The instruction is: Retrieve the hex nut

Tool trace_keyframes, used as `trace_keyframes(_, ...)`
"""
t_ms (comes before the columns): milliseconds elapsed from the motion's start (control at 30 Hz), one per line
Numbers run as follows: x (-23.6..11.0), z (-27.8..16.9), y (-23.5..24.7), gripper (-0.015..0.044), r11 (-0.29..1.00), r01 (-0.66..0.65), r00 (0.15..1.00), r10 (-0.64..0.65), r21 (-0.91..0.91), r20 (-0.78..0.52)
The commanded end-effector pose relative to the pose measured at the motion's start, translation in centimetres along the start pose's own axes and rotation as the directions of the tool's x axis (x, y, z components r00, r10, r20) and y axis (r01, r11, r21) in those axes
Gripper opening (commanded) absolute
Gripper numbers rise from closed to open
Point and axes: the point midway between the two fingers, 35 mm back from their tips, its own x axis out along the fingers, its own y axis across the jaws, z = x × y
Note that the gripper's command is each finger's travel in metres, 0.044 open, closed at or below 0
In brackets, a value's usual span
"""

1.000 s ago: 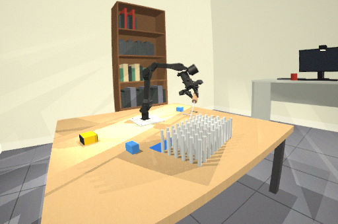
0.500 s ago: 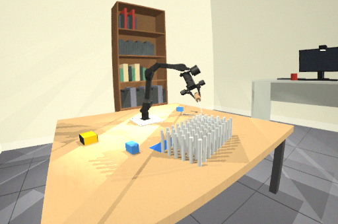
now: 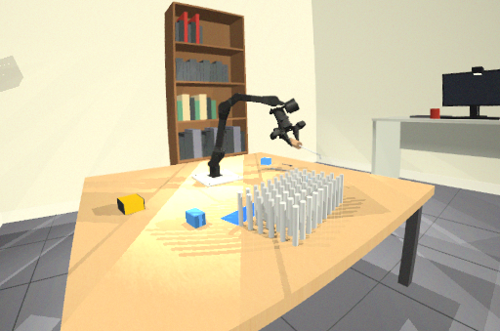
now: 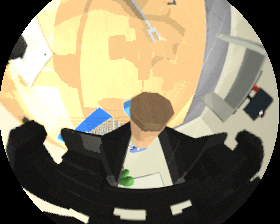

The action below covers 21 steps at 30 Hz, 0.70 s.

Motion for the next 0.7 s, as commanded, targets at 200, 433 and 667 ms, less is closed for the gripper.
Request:
trace_keyframes(200, -0.8, 2.2, -2.0, 0.0, 0.935, -0.004, 0.999, -0.009, -0.354, -0.036)
trace_keyframes(433, -1.0, 3.3, -2.7, 0.0, 0.869, -0.014, 0.999, -0.011, -0.494, -0.048)
trace_keyframes(667, -0.9, 3.4, -2.7, 0.0, 0.869, -0.014, 0.999, -0.011, -0.494, -0.048)
